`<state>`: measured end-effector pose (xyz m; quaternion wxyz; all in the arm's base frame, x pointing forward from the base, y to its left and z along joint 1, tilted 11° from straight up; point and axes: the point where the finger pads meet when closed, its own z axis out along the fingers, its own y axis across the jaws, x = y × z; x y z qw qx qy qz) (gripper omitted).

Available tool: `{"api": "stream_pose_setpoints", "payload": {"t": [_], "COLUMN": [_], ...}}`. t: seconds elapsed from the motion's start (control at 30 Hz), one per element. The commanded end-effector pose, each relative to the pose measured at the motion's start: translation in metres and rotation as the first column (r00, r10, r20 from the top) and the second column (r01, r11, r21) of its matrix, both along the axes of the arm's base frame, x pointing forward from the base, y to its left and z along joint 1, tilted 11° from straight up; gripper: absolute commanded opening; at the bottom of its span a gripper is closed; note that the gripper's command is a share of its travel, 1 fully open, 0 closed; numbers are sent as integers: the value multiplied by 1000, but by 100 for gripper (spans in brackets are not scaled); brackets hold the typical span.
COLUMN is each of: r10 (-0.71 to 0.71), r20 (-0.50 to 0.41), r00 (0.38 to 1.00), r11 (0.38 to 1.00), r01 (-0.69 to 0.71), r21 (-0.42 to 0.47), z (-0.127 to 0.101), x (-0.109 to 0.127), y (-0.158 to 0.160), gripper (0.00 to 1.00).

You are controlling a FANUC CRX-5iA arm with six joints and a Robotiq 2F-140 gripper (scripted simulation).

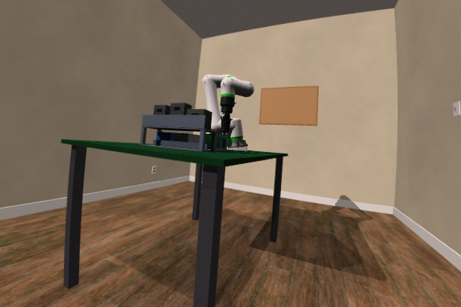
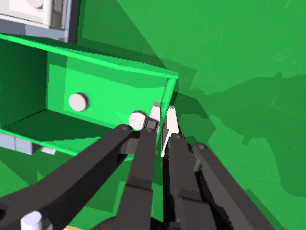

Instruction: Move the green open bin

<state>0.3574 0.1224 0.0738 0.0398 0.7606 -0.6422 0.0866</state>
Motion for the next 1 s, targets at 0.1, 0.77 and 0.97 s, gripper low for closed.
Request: {"api": "stream_pose_setpoints", "payload": {"t": [0.1, 0.77, 0.97], "r10": [0, 0, 0], "r20": [0, 0, 0], "r00": [1000, 1000, 1000], "r11": [1000, 1000, 1000], "r01": [0, 0, 0], "r21": [0, 0, 0], "z": [0, -2, -2], "x": [0, -40, -37], "y": [0, -7, -6], "gripper": [0, 0, 0]}}
